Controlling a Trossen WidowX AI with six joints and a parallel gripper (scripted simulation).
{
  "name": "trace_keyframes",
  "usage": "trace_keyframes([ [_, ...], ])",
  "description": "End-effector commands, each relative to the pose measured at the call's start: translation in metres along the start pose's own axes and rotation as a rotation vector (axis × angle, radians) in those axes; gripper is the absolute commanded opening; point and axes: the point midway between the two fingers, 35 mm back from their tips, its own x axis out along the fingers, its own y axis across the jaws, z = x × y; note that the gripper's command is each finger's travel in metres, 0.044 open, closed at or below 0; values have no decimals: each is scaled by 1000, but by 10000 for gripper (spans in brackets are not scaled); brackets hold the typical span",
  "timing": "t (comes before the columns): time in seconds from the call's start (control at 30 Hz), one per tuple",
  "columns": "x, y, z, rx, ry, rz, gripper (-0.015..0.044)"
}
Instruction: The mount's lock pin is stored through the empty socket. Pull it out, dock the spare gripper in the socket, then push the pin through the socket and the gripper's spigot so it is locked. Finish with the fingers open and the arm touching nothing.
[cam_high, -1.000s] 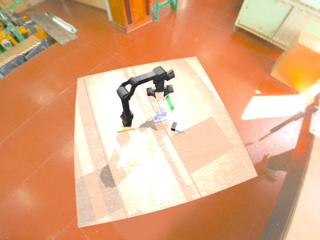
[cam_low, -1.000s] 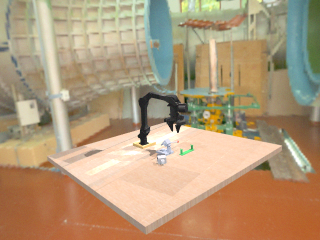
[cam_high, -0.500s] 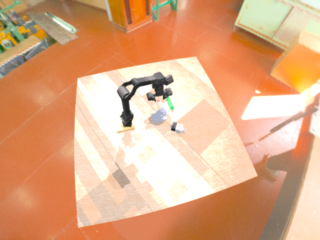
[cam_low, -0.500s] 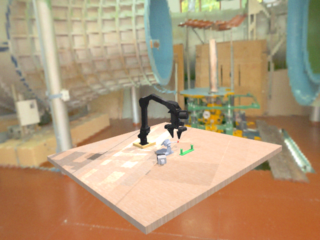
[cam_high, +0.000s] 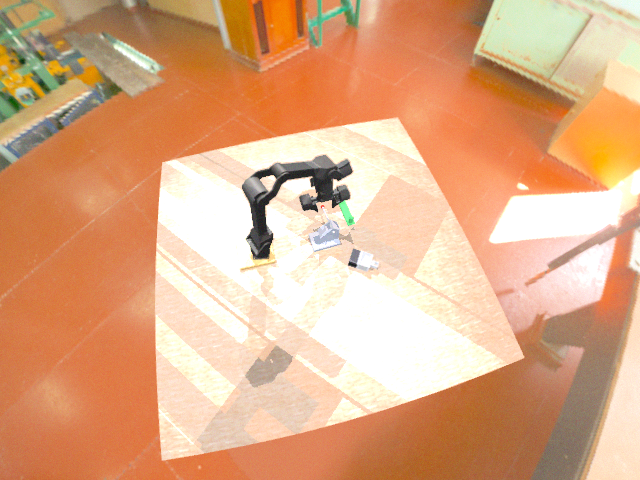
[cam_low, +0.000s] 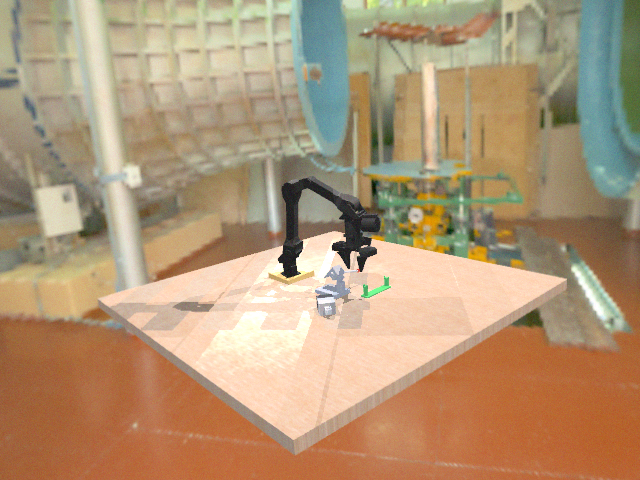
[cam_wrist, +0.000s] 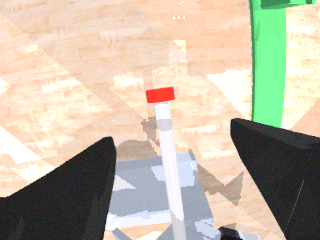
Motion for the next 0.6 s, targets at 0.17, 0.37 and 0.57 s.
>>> trace_keyframes([
  [0.17,17,2,-1,-4,1,5,300],
  [0.37,26,3,-1,-4,1,5,300],
  [0.57,27,3,-1,-4,1,5,300],
])
